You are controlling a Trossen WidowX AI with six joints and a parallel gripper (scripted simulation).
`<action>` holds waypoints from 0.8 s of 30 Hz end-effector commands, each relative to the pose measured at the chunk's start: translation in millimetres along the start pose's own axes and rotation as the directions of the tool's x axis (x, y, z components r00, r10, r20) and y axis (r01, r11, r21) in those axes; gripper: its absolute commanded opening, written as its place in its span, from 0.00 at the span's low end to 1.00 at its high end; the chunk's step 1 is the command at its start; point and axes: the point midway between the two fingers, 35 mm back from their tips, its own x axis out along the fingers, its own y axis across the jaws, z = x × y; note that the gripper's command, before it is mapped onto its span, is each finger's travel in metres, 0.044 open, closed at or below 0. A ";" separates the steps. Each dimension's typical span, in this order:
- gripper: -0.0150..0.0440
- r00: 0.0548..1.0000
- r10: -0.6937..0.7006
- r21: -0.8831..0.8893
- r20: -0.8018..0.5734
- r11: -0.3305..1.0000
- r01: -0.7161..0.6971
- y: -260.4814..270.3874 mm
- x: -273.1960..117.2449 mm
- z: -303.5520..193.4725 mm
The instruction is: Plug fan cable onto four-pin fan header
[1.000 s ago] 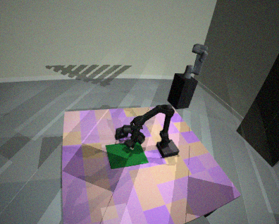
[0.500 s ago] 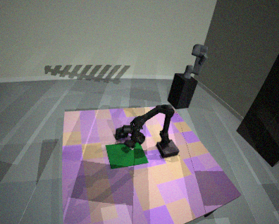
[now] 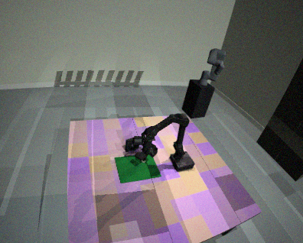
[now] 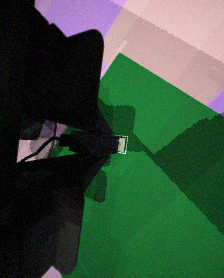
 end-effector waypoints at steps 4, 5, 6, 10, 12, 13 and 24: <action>0.25 1.000 0.002 -0.003 -0.002 1.000 -0.002 0.0 1.4 -0.6; 0.25 1.000 0.002 -0.003 -0.002 1.000 -0.002 -0.1 1.4 -0.6; 0.25 1.000 0.002 -0.003 -0.002 1.000 -0.002 -0.1 1.5 -0.6; 0.25 1.000 0.002 -0.003 -0.002 1.000 -0.002 -0.1 3.0 -0.6; 0.25 1.000 0.002 -0.003 -0.002 1.000 -0.002 -0.1 4.3 -0.6; 0.25 1.000 0.002 -0.003 -0.002 1.000 -0.002 -0.1 5.0 -0.6; 0.25 1.000 0.002 -0.003 -0.002 1.000 -0.002 0.0 12.3 -0.6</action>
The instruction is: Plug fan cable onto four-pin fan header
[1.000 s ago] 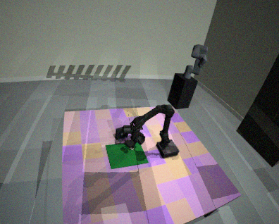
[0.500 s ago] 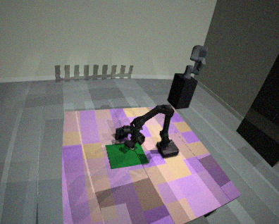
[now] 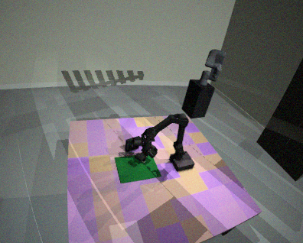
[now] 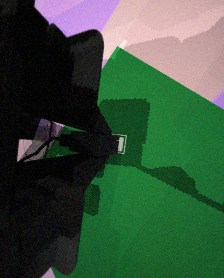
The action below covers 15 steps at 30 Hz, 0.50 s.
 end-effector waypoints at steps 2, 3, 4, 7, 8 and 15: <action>0.25 1.000 0.004 -0.003 0.001 1.000 -0.004 0.6 4.6 0.0; 0.25 1.000 0.004 -0.003 0.001 1.000 -0.004 0.6 5.2 0.1; 0.25 1.000 0.004 -0.003 0.001 1.000 -0.004 0.6 5.7 0.1; 0.25 1.000 0.004 -0.003 0.001 1.000 -0.004 0.7 7.0 0.1; 0.25 1.000 0.004 -0.003 0.001 1.000 -0.004 0.7 7.5 0.1; 0.25 1.000 0.004 -0.003 0.001 1.000 -0.004 0.7 10.0 0.1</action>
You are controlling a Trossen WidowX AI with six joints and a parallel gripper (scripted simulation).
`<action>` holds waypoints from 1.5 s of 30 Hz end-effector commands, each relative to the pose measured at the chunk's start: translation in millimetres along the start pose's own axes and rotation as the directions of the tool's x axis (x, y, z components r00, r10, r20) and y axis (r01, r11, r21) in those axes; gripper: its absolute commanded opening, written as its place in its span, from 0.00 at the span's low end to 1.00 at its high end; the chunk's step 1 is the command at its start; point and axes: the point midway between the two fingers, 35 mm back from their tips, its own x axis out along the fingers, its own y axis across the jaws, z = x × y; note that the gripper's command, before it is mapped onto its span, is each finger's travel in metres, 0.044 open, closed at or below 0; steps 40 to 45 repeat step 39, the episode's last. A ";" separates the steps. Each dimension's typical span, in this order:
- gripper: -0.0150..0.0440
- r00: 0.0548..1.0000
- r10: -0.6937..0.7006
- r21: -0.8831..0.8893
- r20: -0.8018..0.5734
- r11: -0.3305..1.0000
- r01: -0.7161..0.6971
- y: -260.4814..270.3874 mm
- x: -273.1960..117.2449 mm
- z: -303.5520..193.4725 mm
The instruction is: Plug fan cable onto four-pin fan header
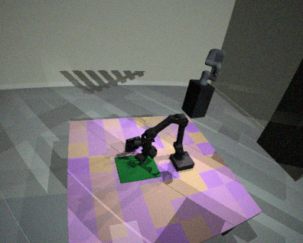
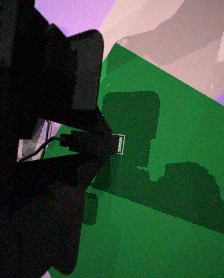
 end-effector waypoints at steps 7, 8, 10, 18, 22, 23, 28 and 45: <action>0.43 1.000 0.000 0.000 0.000 1.000 0.000 0.0 1.2 0.0; 0.48 1.000 0.000 0.000 0.000 1.000 0.000 0.0 1.2 0.0; 0.57 1.000 0.000 0.000 0.000 1.000 0.000 0.0 1.2 0.0; 0.69 1.000 0.002 -0.001 0.000 1.000 -0.002 -1.3 -25.8 -1.0; 0.69 1.000 0.005 -0.002 0.001 1.000 -0.005 -0.3 -53.8 0.0; 0.69 1.000 0.005 -0.002 0.001 1.000 -0.005 -0.3 -53.8 0.0; 0.69 1.000 0.005 -0.002 0.003 1.000 -0.005 -1.5 -55.4 21.3; 0.69 1.000 0.006 -0.002 0.011 1.000 -0.006 20.3 -54.0 119.2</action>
